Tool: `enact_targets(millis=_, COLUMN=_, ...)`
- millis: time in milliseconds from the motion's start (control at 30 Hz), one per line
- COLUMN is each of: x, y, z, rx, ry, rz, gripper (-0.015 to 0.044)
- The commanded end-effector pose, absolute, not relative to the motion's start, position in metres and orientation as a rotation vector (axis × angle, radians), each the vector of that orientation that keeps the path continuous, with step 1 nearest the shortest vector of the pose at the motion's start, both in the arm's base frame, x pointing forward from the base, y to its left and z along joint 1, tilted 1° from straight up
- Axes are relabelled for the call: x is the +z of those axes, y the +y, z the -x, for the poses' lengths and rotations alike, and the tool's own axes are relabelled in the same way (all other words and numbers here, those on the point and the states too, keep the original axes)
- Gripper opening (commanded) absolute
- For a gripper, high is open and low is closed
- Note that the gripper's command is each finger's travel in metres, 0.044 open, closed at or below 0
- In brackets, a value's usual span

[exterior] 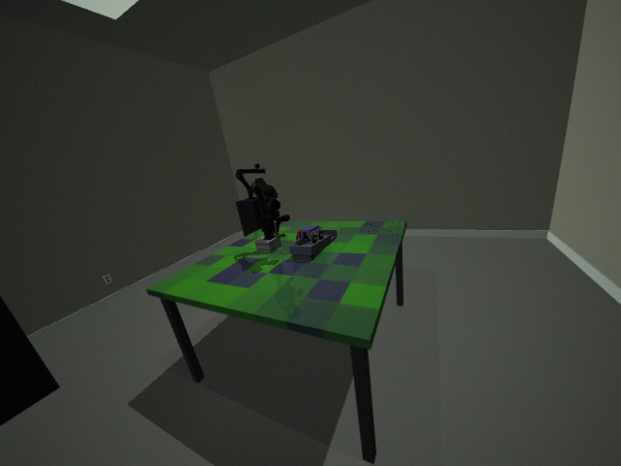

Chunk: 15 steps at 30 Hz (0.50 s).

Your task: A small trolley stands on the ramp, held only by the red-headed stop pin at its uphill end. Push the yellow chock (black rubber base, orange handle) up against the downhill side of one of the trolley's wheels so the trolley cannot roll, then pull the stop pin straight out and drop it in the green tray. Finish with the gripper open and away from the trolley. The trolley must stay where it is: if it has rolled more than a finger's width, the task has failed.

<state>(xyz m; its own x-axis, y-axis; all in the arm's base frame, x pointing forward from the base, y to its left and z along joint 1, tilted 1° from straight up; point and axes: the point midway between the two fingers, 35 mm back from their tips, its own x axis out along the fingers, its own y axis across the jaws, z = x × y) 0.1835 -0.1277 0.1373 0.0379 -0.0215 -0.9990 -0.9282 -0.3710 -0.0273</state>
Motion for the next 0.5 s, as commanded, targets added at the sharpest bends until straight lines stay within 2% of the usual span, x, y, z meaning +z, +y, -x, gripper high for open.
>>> enact_targets(millis=0, x=0.1386, y=-0.1285, z=-0.1839, rx=1.357, ry=1.070, rz=1.437, gripper=0.0000)
enact_targets(millis=467, x=0.1386, y=-0.1285, z=-0.1839, rx=1.003, ry=1.292, rz=1.075, gripper=0.0000)
